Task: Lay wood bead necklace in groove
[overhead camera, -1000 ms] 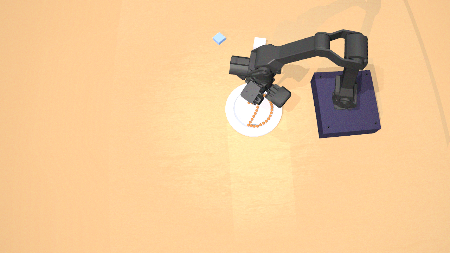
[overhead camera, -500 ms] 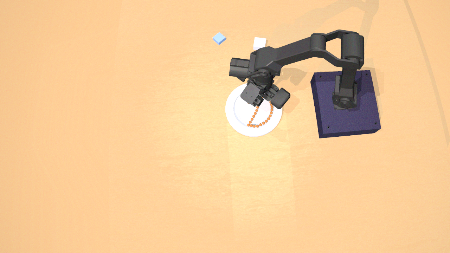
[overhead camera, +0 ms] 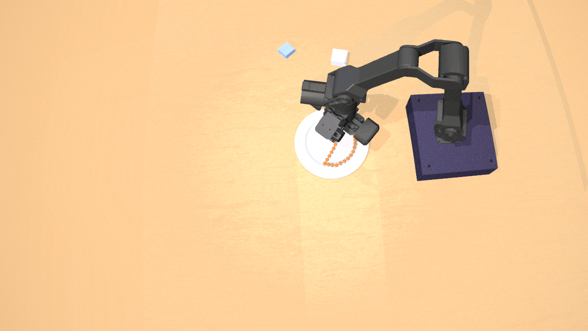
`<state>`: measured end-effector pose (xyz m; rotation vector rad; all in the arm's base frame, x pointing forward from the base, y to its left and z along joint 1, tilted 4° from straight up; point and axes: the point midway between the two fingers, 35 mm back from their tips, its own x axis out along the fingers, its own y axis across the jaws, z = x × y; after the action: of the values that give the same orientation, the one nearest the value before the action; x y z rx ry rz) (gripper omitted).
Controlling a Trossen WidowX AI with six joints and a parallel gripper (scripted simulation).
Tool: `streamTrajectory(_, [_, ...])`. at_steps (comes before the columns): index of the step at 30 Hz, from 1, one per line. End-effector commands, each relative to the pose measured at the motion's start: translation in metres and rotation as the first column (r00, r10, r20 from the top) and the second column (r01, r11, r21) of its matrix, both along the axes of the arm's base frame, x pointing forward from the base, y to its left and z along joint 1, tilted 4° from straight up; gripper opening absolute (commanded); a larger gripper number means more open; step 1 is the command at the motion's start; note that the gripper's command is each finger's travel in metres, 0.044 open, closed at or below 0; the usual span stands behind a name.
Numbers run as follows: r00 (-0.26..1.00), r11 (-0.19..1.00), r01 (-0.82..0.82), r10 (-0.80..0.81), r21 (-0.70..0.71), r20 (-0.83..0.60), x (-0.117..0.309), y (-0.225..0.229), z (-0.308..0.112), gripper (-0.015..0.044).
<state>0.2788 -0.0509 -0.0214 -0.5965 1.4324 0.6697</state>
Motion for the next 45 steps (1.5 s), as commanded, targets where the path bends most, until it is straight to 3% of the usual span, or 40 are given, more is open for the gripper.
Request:
streamTrajectory(1, [1.000, 1.000, 0.000, 0.000, 0.000, 0.001, 0.0003, -0.0001, 0.0005, 0.0041])
streamTrajectory(3, [1.000, 1.000, 0.000, 0.000, 0.000, 0.001, 0.0003, -0.0001, 0.0005, 0.0000])
streamTrajectory(45, [1.000, 1.000, 0.000, 0.000, 0.000, 0.001, 0.0003, -0.0001, 0.0005, 0.0000])
